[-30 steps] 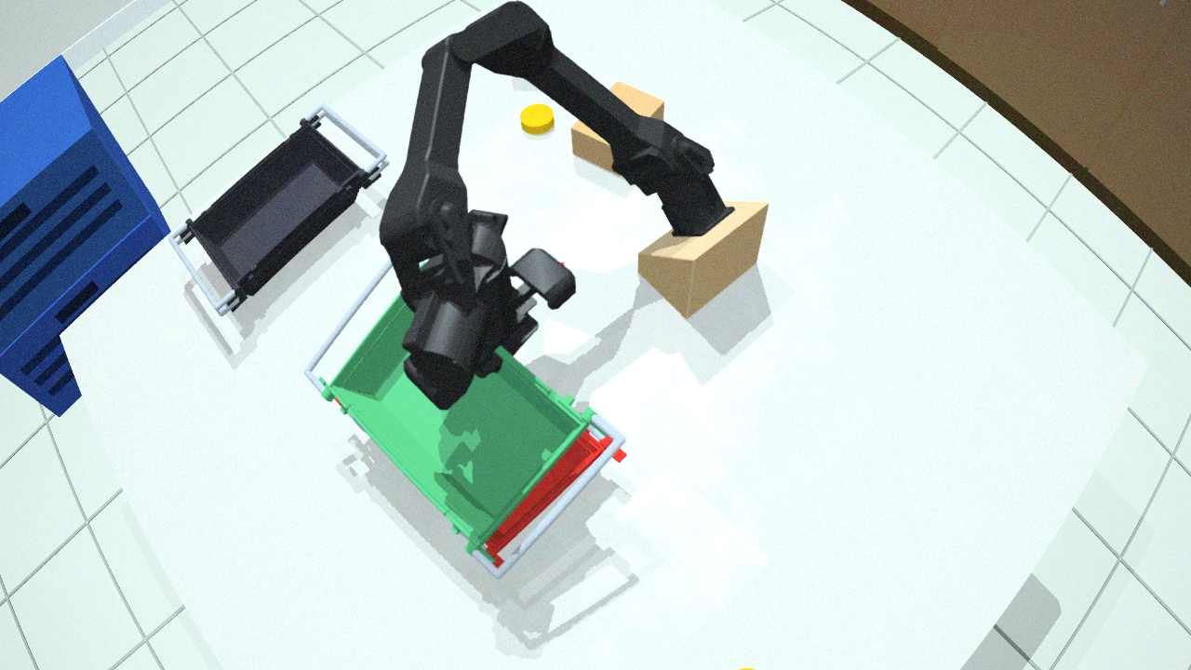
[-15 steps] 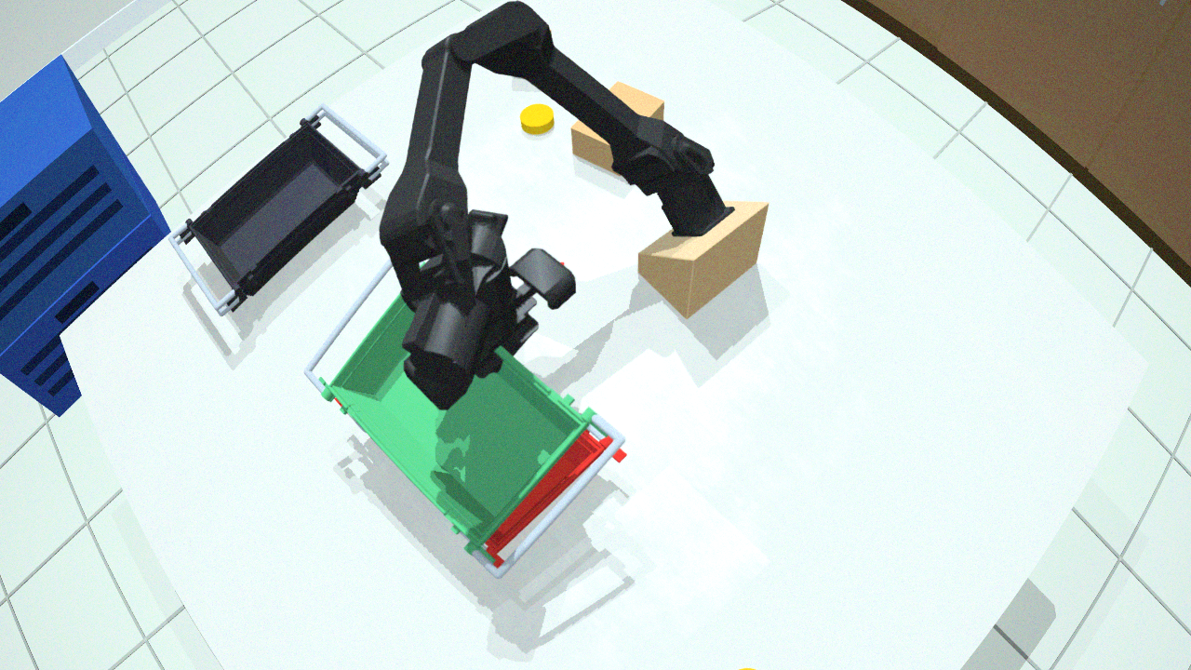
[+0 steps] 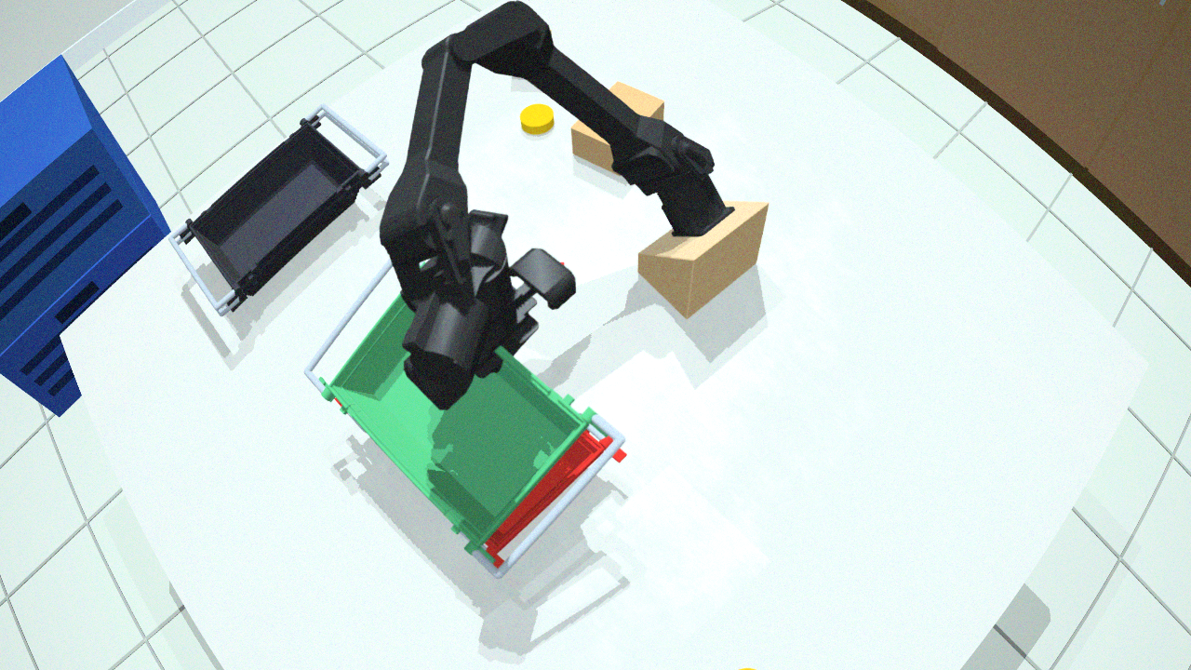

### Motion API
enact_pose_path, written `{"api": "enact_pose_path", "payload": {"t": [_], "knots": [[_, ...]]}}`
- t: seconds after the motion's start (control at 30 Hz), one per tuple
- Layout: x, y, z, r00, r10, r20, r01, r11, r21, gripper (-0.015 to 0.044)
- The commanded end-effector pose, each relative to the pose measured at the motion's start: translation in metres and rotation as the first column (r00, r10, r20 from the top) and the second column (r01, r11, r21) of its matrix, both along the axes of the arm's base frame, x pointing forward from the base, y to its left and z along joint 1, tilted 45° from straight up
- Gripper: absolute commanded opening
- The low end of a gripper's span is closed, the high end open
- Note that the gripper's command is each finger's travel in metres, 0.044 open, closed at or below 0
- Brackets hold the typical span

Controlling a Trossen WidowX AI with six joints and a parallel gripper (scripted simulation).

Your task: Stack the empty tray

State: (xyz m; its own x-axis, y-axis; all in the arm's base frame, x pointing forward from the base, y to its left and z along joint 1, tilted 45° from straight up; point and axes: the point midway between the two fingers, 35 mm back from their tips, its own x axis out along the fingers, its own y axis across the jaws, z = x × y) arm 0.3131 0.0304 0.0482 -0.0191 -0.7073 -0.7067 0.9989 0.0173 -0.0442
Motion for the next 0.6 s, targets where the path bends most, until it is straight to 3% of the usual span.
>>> {"api": "enact_pose_path", "payload": {"t": [0.0, 0.57], "knots": [[-0.0039, -0.0057, -0.0034, 1.0, -0.016, -0.014, 0.016, 1.0, 0.003, 0.0], [-0.0067, -0.0096, -0.0076, 1.0, -0.016, -0.014, 0.016, 1.0, 0.002, 0.0]]}}
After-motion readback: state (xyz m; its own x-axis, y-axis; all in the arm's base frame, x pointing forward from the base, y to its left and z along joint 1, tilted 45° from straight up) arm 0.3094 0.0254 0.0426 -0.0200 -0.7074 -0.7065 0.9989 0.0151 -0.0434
